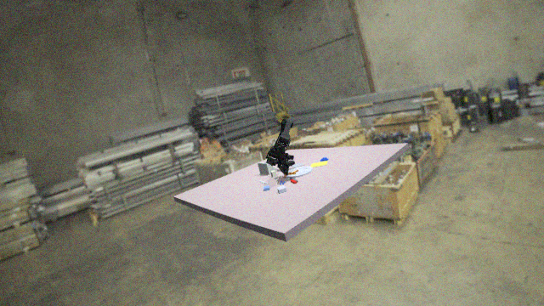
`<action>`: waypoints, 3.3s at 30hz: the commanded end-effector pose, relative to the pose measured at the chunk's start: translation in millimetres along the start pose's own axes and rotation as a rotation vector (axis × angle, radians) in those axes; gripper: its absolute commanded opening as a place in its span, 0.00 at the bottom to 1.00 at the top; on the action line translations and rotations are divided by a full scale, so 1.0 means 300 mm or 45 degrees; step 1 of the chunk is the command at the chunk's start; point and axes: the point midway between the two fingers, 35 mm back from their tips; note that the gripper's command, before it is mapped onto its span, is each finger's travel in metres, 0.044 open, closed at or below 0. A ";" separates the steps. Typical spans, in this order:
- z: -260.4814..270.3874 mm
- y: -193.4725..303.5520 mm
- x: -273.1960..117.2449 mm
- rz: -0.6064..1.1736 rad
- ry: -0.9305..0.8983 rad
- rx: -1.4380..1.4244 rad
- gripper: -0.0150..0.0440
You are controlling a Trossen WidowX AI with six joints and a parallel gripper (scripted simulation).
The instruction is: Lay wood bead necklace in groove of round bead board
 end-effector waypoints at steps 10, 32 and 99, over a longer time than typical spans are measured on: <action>0.000 0.000 0.001 0.000 -0.001 -0.001 0.25; 0.000 0.001 -0.084 -0.006 -0.002 0.006 0.97; -0.042 -0.146 0.006 -0.010 -0.003 0.222 0.90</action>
Point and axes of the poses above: the point midway between the two fingers, 35 mm back from their tips, its own x axis out along the fingers, its own z axis across the jaws, y = z × x, and after that the axes turned 14 degrees about x, right-handed
